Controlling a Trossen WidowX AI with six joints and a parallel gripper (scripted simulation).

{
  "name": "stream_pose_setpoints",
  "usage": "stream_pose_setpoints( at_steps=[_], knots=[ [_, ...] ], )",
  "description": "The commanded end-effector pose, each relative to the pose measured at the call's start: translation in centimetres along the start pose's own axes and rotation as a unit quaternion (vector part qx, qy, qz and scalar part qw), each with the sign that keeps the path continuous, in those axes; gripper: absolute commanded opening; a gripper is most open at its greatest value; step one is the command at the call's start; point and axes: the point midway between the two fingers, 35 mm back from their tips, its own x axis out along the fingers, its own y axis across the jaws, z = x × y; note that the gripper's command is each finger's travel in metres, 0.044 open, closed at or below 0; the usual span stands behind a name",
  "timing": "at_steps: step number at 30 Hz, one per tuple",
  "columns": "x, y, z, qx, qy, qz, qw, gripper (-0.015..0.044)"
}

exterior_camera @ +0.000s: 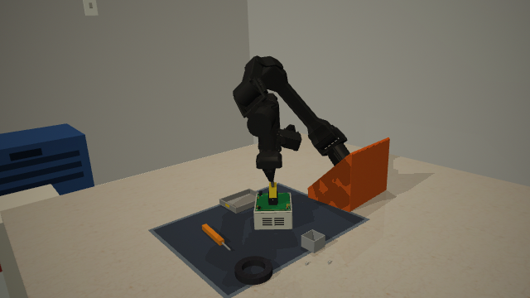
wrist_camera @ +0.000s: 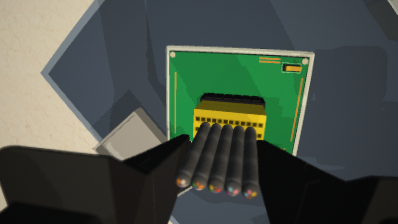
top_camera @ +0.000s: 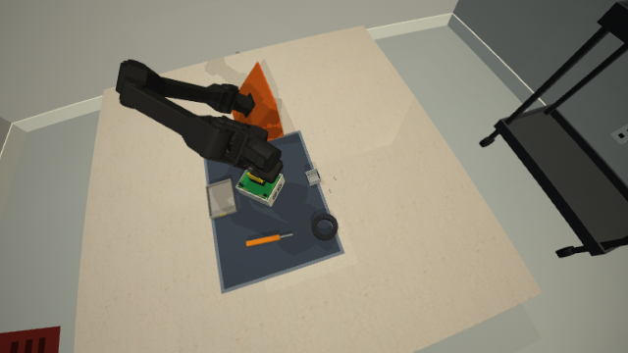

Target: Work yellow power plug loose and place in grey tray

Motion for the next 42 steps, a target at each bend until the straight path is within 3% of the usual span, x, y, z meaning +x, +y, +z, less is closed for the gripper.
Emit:
stream_pose_setpoints(
  at_steps=[1,5,17,25,36,42],
  knots=[
    [-1.5,-0.9,0.1,-0.005,0.008,0.017,1.000,0.0000],
    [-1.6,-0.8,0.1,-0.005,0.008,0.012,1.000,0.0000],
    [-1.8,1.4,0.1,-0.007,0.007,-0.117,0.993,0.0000],
    [-2.0,0.3,0.1,-0.006,0.008,-0.048,0.999,0.0000],
    [-2.9,0.4,0.2,-0.007,0.007,-0.048,0.999,0.0000],
    [-0.6,0.1,0.1,-0.006,0.008,-0.048,0.999,0.0000]
  ],
)
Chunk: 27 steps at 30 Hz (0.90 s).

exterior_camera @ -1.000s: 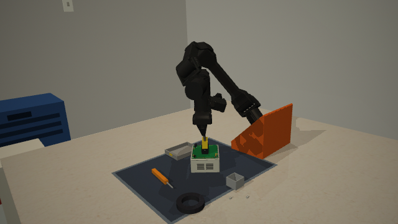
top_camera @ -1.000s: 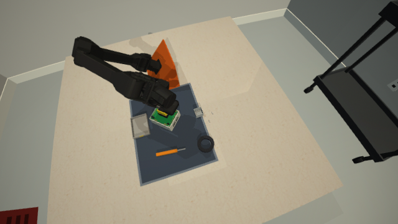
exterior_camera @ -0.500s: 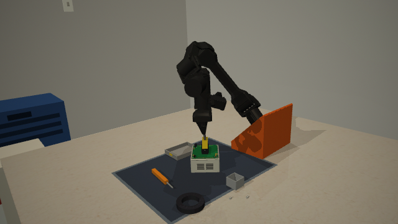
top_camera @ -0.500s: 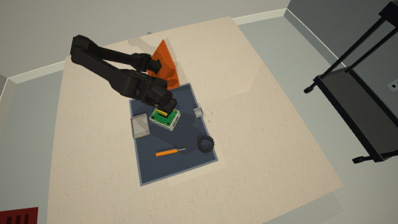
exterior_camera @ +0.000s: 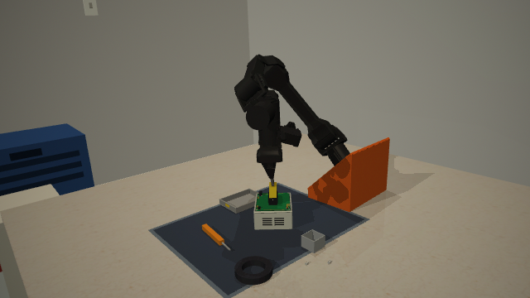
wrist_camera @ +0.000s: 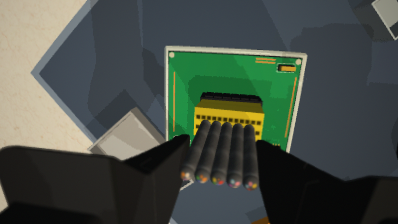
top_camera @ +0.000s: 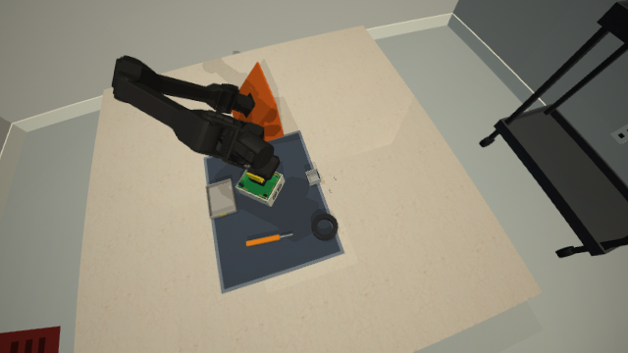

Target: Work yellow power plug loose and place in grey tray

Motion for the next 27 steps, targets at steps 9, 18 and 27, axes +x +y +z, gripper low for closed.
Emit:
stream_pose_setpoints(
  at_steps=[9,18,27],
  knots=[
    [0.5,-0.4,0.0,-0.002,0.007,-0.017,1.000,0.0184],
    [0.8,-0.4,0.0,-0.002,0.007,-0.017,1.000,0.0253],
    [2.2,-0.4,0.0,-0.002,0.008,-0.017,1.000,0.0253]
  ],
)
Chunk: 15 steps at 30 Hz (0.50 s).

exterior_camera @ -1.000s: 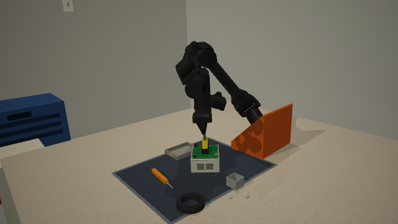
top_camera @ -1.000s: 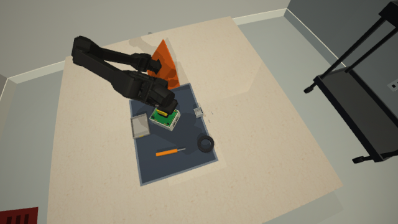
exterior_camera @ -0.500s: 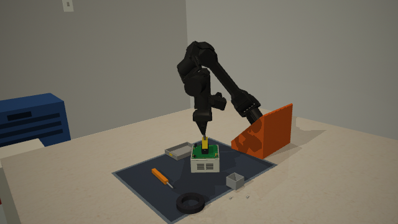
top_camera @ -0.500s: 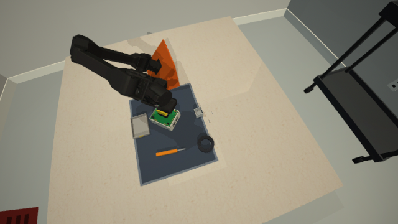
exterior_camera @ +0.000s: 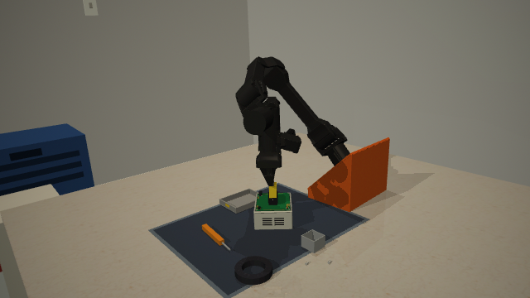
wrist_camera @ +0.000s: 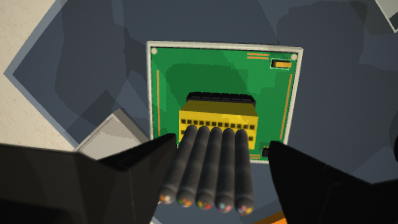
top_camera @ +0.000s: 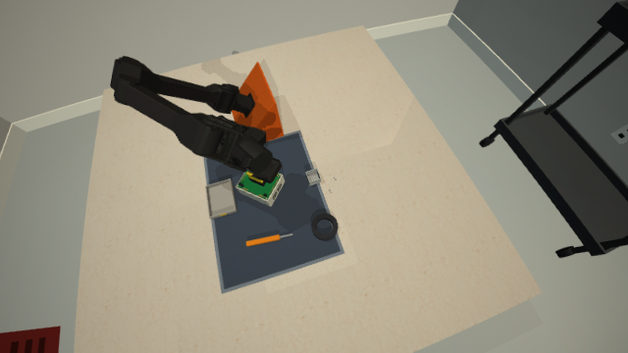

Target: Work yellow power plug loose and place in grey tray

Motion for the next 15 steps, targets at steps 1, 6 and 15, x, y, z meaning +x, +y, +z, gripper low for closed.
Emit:
stream_pose_setpoints(
  at_steps=[1,6,15],
  knots=[
    [0.50,0.13,0.11,-0.004,0.001,0.003,1.000,0.0253],
    [0.50,0.13,0.11,-0.004,0.001,0.003,1.000,0.0201],
    [0.50,0.13,0.11,-0.004,0.001,0.003,1.000,0.0000]
  ],
)
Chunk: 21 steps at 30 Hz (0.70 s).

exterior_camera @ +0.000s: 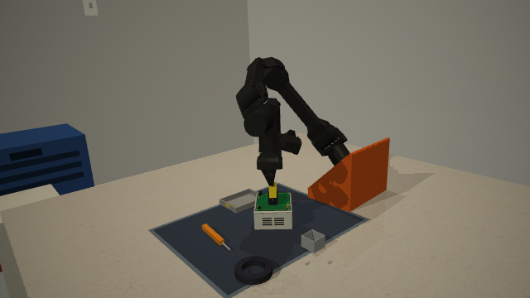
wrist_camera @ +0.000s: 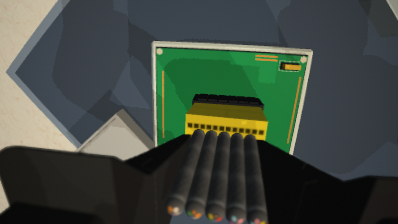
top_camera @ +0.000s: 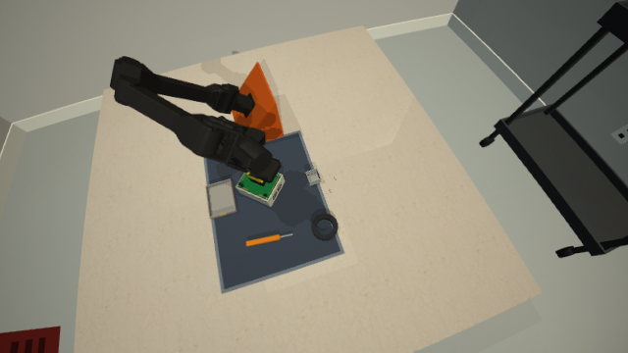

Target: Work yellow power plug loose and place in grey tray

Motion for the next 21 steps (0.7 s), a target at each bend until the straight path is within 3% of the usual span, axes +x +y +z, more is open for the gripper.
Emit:
stream_pose_setpoints(
  at_steps=[1,13,21],
  knots=[
    [0.0,-0.2,0.0,0.002,0.000,-0.004,1.000,0.0000],
    [-0.9,-0.3,0.0,0.002,0.000,-0.003,1.000,0.0000],
    [-2.0,-1.0,0.0,0.003,0.000,0.040,0.999,0.0000]
  ],
)
